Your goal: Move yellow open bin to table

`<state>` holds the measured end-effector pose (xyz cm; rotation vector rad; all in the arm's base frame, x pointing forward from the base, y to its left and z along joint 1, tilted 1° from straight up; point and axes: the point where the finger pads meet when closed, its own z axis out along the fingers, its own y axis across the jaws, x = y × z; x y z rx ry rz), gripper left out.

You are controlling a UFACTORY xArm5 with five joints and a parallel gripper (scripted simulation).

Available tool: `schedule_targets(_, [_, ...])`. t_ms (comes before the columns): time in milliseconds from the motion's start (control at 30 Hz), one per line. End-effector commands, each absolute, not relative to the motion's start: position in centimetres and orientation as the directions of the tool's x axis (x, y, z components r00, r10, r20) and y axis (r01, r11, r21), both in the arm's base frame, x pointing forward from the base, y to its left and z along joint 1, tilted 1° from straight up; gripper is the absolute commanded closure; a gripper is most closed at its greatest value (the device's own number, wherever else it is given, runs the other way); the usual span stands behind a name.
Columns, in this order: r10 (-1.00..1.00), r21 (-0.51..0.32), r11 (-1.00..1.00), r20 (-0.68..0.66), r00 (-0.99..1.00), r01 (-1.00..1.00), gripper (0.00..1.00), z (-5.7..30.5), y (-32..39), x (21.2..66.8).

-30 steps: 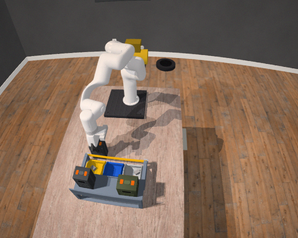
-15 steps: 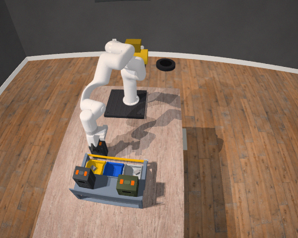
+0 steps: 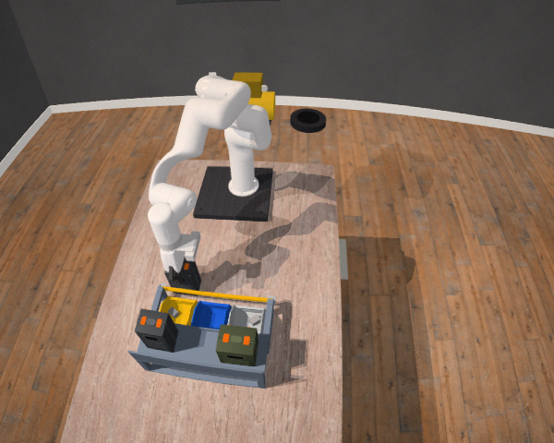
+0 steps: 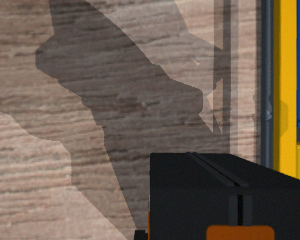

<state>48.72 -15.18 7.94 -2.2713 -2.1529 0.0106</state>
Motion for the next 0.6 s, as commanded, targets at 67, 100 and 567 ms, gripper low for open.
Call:
schedule_targets(67, [0.999, -0.007, -0.053, 0.000, 0.053, 0.999, 1.00, 8.59, -15.25, 48.95])
schedule_targets(100, [0.999, -0.007, -0.053, 0.000, 0.053, 0.999, 1.00, 8.65, -15.25, 48.95])
schedule_targets(567, [0.999, -0.006, -0.053, 0.000, 0.053, 0.999, 1.00, 9.37, -15.26, 48.97])
